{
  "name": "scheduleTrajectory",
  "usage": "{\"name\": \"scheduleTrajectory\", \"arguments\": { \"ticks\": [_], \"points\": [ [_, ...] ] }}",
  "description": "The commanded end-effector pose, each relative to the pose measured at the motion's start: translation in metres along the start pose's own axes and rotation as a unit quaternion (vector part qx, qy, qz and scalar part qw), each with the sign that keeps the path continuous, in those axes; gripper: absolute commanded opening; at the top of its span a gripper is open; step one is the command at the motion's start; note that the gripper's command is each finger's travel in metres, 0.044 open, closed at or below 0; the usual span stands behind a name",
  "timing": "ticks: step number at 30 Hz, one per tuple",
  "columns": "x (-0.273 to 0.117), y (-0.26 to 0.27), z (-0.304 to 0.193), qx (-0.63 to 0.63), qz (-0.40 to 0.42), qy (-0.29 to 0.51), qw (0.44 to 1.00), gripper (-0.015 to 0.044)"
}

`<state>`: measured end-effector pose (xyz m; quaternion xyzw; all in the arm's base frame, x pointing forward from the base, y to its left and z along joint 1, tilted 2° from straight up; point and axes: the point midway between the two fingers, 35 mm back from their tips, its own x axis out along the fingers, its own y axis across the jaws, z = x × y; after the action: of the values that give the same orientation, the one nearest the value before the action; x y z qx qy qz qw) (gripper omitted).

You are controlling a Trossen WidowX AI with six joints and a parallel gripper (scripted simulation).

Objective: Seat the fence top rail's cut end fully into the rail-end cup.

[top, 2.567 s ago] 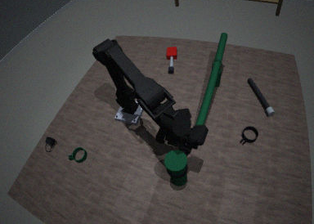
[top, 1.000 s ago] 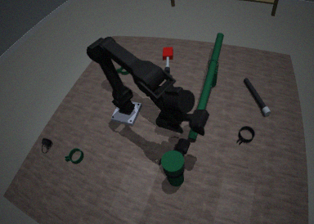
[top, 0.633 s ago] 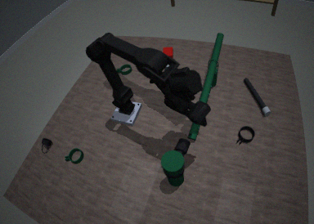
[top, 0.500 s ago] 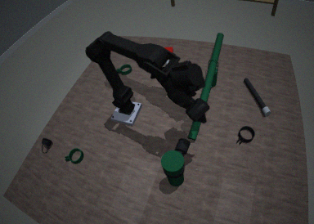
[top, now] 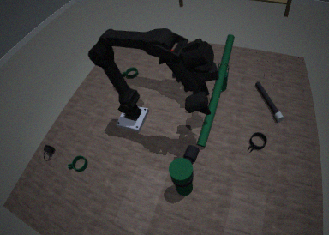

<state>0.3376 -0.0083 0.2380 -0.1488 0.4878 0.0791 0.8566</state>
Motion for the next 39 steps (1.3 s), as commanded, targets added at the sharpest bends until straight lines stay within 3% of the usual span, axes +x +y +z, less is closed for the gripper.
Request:
{"name": "scheduleTrajectory", "arguments": {
  "ticks": [1, 13, 19, 23, 28, 30, 39],
  "points": [
    [-0.021, 0.021, 0.008, 0.153, -0.003, 0.000, 0.988, 0.0440],
    [-0.020, 0.022, 0.008, 0.144, -0.002, 0.002, 0.990, 0.0440],
    [0.008, 0.041, 0.006, -0.072, 0.035, 0.069, 0.994, 0.0440],
    [0.034, 0.062, 0.001, -0.287, 0.095, 0.120, 0.946, 0.0440],
    [0.063, 0.088, -0.009, -0.520, 0.188, 0.154, 0.819, 0.0440],
    [0.066, 0.092, -0.011, -0.548, 0.201, 0.156, 0.797, 0.0440],
    [0.066, 0.092, -0.011, -0.548, 0.201, 0.156, 0.797, 0.0440]
  ]
}}
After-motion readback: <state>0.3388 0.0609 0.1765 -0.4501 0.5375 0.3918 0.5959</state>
